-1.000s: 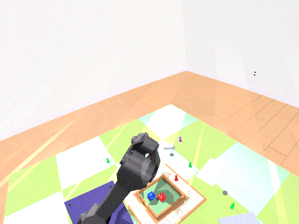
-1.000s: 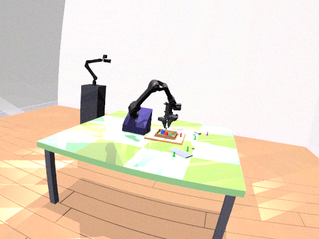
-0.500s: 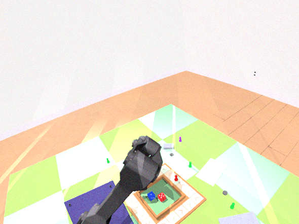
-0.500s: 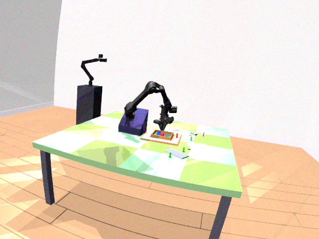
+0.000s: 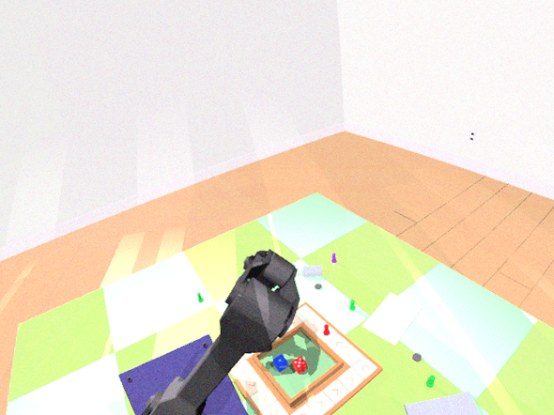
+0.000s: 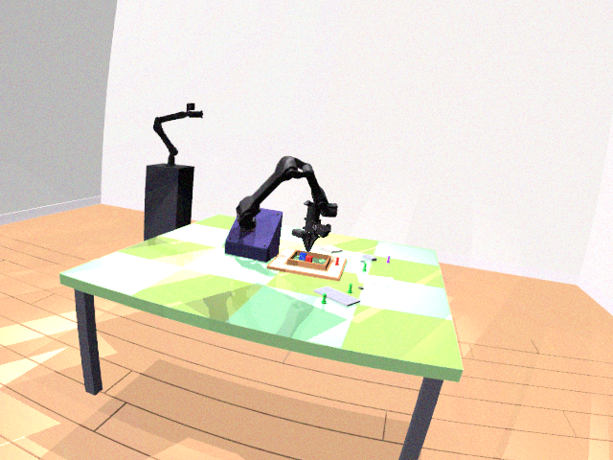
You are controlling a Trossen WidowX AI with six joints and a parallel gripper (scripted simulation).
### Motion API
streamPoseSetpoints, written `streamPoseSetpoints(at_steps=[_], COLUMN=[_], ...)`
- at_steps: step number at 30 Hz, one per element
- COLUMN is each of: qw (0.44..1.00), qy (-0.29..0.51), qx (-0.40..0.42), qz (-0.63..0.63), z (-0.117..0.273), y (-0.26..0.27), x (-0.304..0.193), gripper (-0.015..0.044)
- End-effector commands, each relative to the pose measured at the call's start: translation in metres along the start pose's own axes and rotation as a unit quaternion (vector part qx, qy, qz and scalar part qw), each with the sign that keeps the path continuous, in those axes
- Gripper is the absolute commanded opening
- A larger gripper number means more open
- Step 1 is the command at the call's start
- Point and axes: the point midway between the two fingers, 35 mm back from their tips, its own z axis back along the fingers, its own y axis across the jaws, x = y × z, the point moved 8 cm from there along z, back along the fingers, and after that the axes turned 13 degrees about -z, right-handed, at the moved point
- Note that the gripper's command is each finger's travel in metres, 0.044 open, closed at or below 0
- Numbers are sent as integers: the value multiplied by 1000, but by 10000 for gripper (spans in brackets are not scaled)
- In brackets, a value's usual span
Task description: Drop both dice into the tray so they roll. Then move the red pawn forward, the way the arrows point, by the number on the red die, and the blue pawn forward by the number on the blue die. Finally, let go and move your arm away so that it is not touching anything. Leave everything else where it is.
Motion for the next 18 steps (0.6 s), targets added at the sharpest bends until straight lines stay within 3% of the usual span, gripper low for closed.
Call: streamPoseSetpoints(at_steps=[1,12,18], qw=[1000,1000,1000], qy=[-2,-1,-1], qx=[13,12,12], qz=[-3,-3,8], z=[27,115,120], y=[7,3,1], x=[1,-3,-4], gripper=[0,0,0])
